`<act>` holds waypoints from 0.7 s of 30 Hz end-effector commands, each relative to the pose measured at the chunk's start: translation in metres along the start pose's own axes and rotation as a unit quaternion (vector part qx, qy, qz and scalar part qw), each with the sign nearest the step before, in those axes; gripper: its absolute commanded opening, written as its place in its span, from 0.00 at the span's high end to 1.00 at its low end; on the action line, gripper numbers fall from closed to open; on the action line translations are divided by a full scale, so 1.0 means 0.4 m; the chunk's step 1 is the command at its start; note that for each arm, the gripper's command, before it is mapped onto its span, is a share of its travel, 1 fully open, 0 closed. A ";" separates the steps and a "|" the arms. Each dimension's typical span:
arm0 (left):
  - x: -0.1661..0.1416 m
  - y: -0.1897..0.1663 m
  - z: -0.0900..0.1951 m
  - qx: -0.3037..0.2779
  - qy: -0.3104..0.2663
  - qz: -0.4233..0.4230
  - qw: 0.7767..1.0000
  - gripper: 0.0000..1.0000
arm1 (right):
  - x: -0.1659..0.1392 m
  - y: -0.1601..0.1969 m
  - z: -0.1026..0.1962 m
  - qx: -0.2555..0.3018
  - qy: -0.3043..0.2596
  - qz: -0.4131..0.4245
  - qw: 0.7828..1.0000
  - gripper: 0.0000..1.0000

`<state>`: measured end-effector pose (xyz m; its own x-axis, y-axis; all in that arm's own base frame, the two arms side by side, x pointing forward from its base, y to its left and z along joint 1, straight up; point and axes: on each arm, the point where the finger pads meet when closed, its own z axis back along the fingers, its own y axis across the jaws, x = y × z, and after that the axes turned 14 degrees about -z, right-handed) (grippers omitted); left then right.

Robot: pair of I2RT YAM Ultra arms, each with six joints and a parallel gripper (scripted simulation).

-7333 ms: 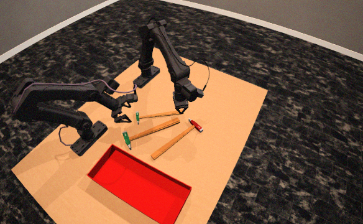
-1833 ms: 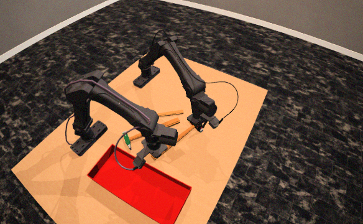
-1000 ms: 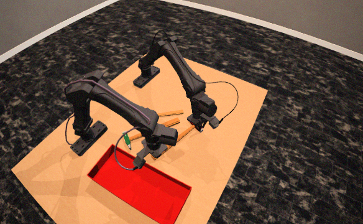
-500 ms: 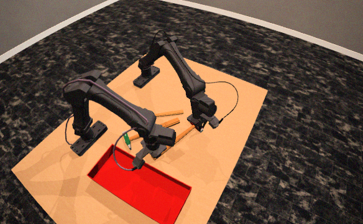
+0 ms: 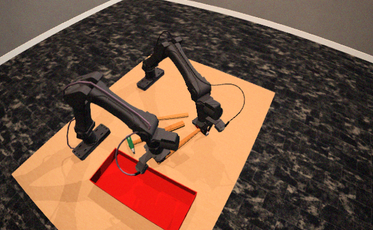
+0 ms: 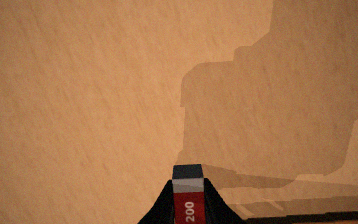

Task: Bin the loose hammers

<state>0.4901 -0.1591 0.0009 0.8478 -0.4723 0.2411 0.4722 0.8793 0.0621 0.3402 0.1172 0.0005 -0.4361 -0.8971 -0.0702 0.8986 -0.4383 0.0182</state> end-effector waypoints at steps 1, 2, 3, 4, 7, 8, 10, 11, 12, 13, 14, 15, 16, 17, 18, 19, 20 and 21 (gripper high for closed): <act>-0.006 0.094 0.020 0.051 0.000 0.017 0.999 0.87 | 0.088 -0.002 -0.006 0.003 -0.053 -0.018 0.998 0.78; -0.004 0.094 0.021 0.055 -0.001 0.017 0.998 0.87 | 0.088 -0.002 -0.006 0.003 -0.053 -0.018 0.998 0.78; -0.004 0.094 0.021 0.055 -0.001 0.017 0.998 0.87 | 0.088 -0.002 -0.006 0.003 -0.053 -0.018 0.998 0.78; -0.004 0.094 0.021 0.055 -0.001 0.017 0.998 0.87 | 0.088 -0.002 -0.006 0.003 -0.053 -0.018 0.998 0.78; 0.000 0.075 0.019 0.045 -0.003 0.015 0.999 0.87 | 0.052 0.002 -0.006 -0.006 -0.049 -0.008 0.999 0.78; 0.000 0.066 0.018 0.038 -0.003 0.010 0.999 0.87 | 0.034 0.004 -0.005 -0.008 -0.047 -0.003 0.999 0.78; 0.004 0.043 0.017 0.024 -0.005 0.004 1.000 0.87 | -0.002 0.000 -0.003 -0.010 -0.038 0.009 0.999 0.78; 0.006 0.030 0.016 0.016 -0.006 0.002 1.000 0.87 | -0.008 0.000 -0.002 -0.011 -0.037 0.010 0.999 0.78; 0.008 0.022 0.016 0.012 -0.007 0.004 1.000 0.87 | -0.008 0.000 -0.002 -0.011 -0.037 0.010 0.999 0.78; 0.009 0.014 0.015 0.008 -0.008 0.003 1.000 0.87 | -0.008 0.000 -0.002 -0.011 -0.037 0.010 0.999 0.78; 0.012 0.004 0.015 0.003 -0.008 0.000 1.000 0.87 | -0.008 0.000 -0.002 -0.011 -0.037 0.010 0.999 0.78; 0.011 0.006 0.015 0.003 -0.008 0.001 1.000 0.87 | -0.008 0.000 -0.002 -0.011 -0.037 0.010 0.999 0.78; 0.011 0.006 0.015 0.003 -0.008 0.001 1.000 0.87 | -0.008 0.000 -0.002 -0.011 -0.037 0.010 0.999 0.78; 0.011 0.006 0.015 0.003 -0.008 0.001 1.000 0.87 | -0.008 0.000 -0.002 -0.011 -0.037 0.010 0.999 0.78; 0.011 0.006 0.015 0.003 -0.008 0.001 1.000 0.75 | -0.008 0.000 -0.002 -0.011 -0.037 0.010 0.999 0.78; 0.011 0.006 0.015 0.003 -0.008 0.001 1.000 0.71 | -0.008 0.000 -0.002 -0.011 -0.037 0.010 0.999 0.78; 0.011 0.006 0.015 0.003 -0.008 0.001 1.000 0.71 | -0.008 0.000 -0.002 -0.011 -0.037 0.010 0.999 0.78; 0.011 0.006 0.015 0.003 -0.008 0.001 1.000 0.71 | -0.008 0.000 -0.002 -0.011 -0.037 0.010 0.999 0.78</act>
<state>0.4903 -0.1573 0.0001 0.8501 -0.4692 0.2392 0.4688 0.8811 0.0623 0.3415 0.1190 0.0004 -0.4258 -0.9046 -0.0211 0.9048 -0.4259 0.0001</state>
